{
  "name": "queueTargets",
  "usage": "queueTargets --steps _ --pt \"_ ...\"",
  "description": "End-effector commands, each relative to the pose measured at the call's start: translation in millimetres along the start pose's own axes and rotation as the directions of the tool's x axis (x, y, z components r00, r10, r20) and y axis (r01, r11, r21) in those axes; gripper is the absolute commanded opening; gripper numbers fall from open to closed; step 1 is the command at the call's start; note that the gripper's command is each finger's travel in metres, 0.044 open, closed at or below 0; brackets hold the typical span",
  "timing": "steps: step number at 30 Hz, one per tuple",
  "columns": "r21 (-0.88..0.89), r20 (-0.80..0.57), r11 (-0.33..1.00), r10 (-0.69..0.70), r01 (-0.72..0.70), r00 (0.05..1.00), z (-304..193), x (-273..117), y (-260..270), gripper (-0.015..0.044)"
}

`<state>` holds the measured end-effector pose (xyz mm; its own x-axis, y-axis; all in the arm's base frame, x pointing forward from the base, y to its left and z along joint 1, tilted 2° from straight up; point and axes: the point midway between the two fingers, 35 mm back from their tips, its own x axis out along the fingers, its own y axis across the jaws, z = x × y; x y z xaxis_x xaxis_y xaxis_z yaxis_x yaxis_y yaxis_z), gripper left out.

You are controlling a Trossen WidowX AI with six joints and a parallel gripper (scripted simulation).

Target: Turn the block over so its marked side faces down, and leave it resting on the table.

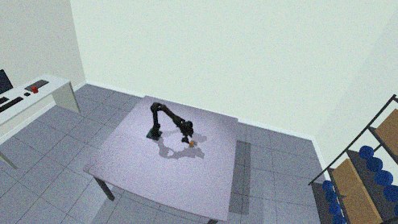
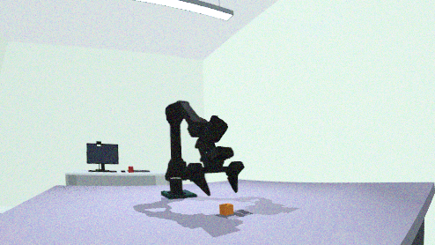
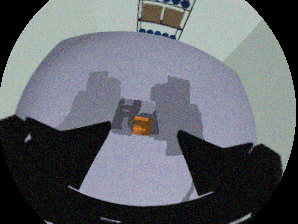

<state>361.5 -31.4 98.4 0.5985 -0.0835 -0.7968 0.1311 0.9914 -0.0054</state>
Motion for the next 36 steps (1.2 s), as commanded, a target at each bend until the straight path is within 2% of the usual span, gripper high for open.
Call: queueTargets --steps 1,7,15,23,29,33,36 --pt "0.010 -0.063 1.000 0.010 -0.009 0.998 1.7 -24.6 0.4 0.0440" --pt "0.012 -0.083 1.000 0.008 -0.007 0.997 4.6 -23.7 0.5 0.0440" --pt "0.016 -0.312 1.000 -0.001 0.006 0.950 31.3 -16.5 1.3 0.0440" --pt "0.009 -0.531 1.000 0.012 -0.008 0.848 45.4 -17.7 1.1 0.0440" --pt "0.009 -0.548 1.000 0.013 -0.009 0.837 45.1 -16.4 1.1 0.0440" --pt "0.009 -0.547 1.000 0.013 -0.009 0.837 28.7 10.1 0.4 0.0440" --pt "0.009 -0.548 1.000 0.013 -0.009 0.837 27.6 11.6 0.3 0.0440"
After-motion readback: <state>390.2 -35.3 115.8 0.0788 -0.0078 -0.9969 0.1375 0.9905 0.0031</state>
